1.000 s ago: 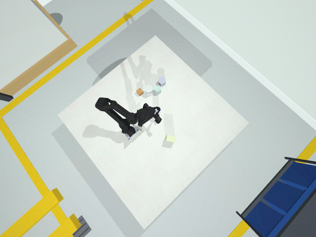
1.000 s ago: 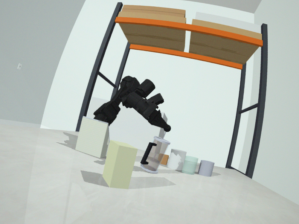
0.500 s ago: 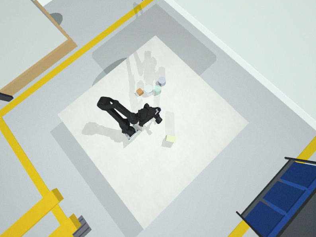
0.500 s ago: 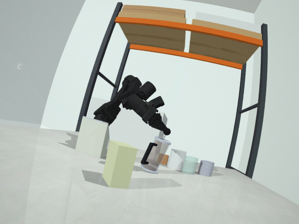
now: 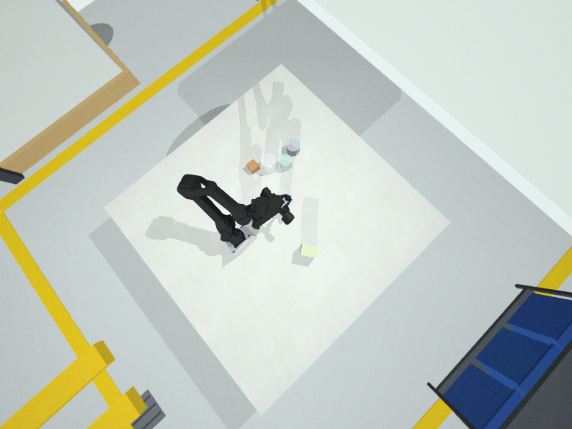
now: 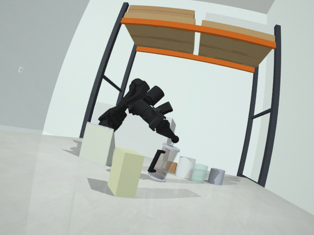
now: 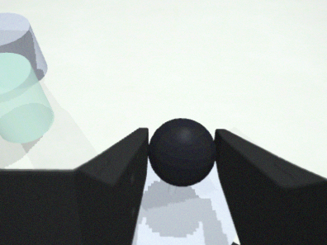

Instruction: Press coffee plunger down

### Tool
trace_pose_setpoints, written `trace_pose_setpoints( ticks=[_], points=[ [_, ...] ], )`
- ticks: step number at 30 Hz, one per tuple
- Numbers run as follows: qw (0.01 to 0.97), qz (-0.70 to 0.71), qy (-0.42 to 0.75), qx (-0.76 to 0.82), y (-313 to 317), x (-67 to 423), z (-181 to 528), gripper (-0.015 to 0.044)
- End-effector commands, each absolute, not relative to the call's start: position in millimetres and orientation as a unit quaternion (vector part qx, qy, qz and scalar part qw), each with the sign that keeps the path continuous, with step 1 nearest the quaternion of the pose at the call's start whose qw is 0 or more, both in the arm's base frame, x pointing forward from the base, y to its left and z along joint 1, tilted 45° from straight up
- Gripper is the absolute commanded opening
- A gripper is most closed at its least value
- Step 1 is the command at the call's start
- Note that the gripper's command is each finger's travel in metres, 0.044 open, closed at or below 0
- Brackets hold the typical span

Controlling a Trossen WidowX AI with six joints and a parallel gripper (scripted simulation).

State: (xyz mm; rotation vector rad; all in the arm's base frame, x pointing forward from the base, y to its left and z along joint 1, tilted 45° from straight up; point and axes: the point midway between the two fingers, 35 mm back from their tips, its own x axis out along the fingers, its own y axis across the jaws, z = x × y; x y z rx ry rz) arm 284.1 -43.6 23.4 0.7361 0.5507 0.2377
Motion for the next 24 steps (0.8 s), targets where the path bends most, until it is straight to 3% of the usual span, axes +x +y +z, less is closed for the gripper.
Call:
trace_pose_setpoints(
  ticks=[1, 20, 24],
  points=[
    [0.885, 0.118, 0.271, 0.36, -41.1, 283.6, 20.8, 0.0113],
    [0.888, 0.116, 0.266, 0.356, -43.7, 285.0, 22.4, 0.0113],
    [0.888, 0.116, 0.266, 0.356, -43.7, 285.0, 22.4, 0.0218]
  ],
)
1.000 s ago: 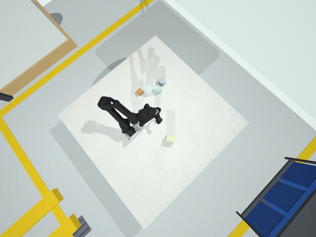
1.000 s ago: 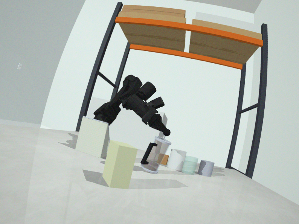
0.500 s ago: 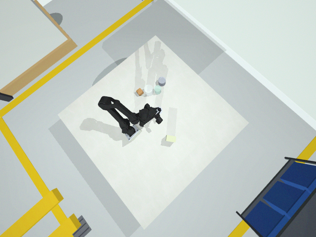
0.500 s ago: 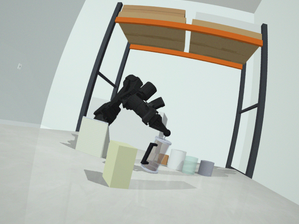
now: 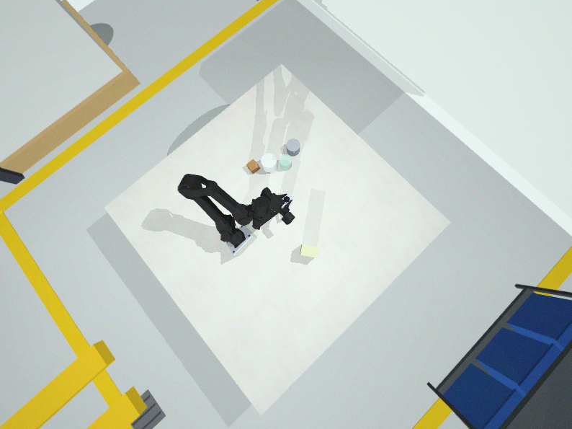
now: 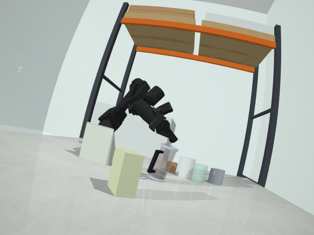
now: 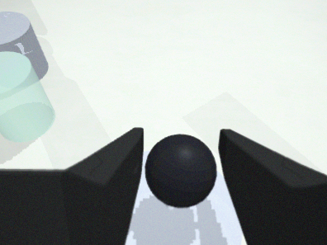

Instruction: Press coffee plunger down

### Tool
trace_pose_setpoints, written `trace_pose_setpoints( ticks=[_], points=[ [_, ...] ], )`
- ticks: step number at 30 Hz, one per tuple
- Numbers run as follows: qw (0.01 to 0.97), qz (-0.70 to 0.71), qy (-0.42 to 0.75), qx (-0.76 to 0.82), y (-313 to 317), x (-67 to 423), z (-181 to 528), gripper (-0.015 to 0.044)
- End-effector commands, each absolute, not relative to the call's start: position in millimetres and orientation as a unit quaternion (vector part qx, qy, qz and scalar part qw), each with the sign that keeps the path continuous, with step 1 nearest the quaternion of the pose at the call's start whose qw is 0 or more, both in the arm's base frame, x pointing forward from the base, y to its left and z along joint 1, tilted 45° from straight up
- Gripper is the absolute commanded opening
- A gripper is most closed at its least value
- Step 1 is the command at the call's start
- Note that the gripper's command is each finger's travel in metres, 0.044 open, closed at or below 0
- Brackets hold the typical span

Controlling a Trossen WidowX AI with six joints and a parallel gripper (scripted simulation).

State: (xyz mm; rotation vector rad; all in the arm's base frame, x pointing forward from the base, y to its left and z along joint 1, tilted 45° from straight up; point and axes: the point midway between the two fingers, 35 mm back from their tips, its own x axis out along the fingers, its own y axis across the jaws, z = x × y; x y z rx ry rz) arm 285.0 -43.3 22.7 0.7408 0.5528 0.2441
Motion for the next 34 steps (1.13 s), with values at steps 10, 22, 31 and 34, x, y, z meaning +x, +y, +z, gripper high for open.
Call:
trace_pose_setpoints(
  ticks=[10, 22, 31, 34],
  points=[
    [0.888, 0.116, 0.266, 0.356, -43.7, 285.0, 22.4, 0.044],
    [0.896, 0.11, 0.27, 0.335, -74.0, 280.2, 48.5, 0.044],
    [0.885, 0.114, 0.274, 0.36, -90.5, 252.6, 91.3, 0.044],
    [0.885, 0.114, 0.274, 0.36, -90.5, 252.6, 91.4, 0.044]
  ],
)
